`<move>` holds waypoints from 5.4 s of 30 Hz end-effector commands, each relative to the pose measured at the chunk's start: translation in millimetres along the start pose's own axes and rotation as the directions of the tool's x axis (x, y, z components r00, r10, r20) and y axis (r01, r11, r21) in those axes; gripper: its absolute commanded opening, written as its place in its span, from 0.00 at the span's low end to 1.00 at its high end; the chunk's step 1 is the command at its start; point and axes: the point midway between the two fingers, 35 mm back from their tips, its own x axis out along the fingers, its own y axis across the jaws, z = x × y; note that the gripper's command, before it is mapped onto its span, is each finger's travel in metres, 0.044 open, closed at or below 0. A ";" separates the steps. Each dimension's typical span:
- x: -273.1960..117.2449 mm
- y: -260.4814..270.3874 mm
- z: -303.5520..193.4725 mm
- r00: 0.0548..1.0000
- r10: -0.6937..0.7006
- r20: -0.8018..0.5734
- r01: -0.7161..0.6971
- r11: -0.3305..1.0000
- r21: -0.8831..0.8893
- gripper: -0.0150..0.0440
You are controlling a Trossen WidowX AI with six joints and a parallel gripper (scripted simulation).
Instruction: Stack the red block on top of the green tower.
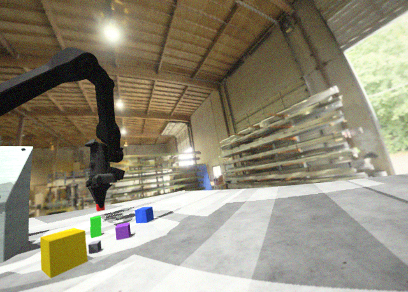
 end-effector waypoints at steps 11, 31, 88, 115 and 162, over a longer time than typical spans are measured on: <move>-66.7 -0.4 2.5 1.000 0.011 0.003 -0.011 1.000 0.012 0.25; -86.3 -33.1 0.7 1.000 0.014 0.003 -0.014 1.000 0.010 0.25; -3.9 -160.8 -42.1 1.000 0.000 -0.001 0.000 1.000 0.009 0.25; -2.2 -160.9 -42.2 1.000 0.000 -0.001 0.000 1.000 0.009 0.25; -3.0 -160.6 -42.2 1.000 0.004 -0.001 -0.004 1.000 0.008 1.00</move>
